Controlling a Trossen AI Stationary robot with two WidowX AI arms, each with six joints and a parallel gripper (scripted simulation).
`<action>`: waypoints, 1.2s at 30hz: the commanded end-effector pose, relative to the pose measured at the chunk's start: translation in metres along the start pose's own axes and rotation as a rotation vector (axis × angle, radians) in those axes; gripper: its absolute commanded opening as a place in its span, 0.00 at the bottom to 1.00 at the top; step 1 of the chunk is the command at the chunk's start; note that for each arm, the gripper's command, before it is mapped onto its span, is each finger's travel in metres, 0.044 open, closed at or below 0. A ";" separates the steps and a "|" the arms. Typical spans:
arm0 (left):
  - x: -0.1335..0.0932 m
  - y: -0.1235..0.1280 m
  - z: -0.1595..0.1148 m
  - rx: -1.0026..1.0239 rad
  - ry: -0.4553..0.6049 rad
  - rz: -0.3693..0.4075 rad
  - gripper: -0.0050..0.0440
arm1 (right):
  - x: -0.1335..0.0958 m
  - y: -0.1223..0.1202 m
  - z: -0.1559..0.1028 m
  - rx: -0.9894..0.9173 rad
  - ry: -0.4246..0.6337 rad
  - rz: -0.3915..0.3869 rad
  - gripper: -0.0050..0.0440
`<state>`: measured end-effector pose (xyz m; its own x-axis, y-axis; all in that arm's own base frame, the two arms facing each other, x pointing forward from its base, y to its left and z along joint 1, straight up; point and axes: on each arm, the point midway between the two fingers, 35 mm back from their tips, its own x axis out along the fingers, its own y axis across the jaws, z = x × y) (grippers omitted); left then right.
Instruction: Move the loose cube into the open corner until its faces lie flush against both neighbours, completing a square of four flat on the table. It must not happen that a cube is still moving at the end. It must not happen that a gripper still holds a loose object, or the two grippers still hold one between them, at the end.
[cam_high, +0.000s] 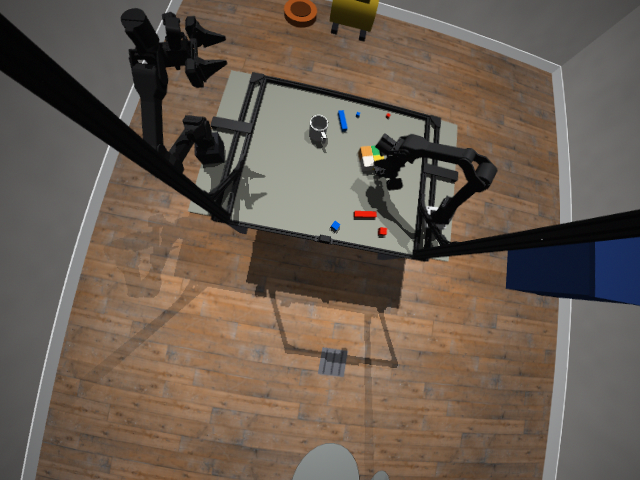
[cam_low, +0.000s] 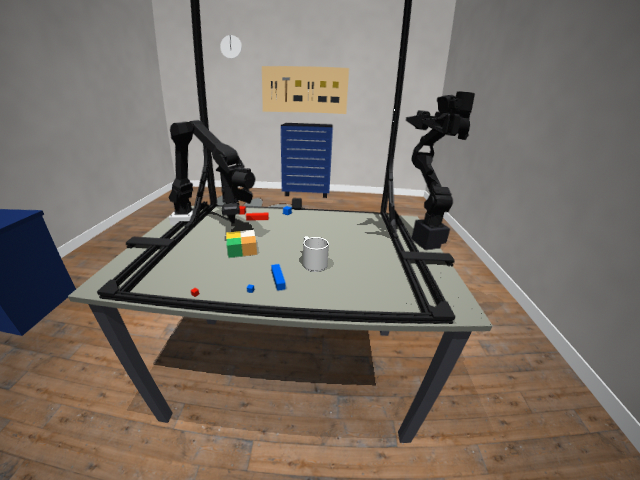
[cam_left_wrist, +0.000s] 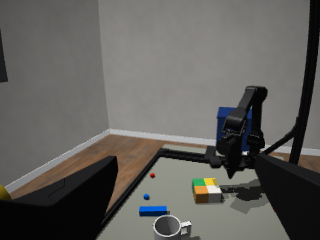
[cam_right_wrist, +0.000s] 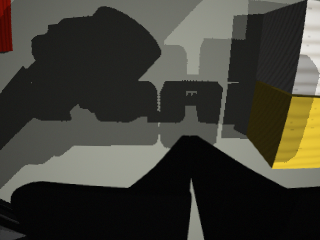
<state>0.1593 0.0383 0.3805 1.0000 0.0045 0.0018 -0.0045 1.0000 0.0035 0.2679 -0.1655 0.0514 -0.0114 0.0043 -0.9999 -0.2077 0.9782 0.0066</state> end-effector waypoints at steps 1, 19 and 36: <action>0.000 -0.001 0.000 -0.004 0.001 -0.004 0.92 | -0.011 0.000 -0.001 -0.002 -0.003 -0.003 0.10; 0.000 -0.001 0.000 -0.004 0.001 -0.004 0.92 | -0.009 -0.047 -0.041 0.826 -0.006 0.000 0.10; 0.000 -0.001 0.000 -0.004 0.001 -0.004 0.92 | -0.010 -0.083 -0.086 1.570 -0.013 0.003 0.10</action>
<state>0.1593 0.0383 0.3805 1.0000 0.0045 0.0018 -0.0045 1.0000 0.0034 0.2014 -0.2634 0.0632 0.0009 -0.0048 -1.0000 0.9714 0.2374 -0.0003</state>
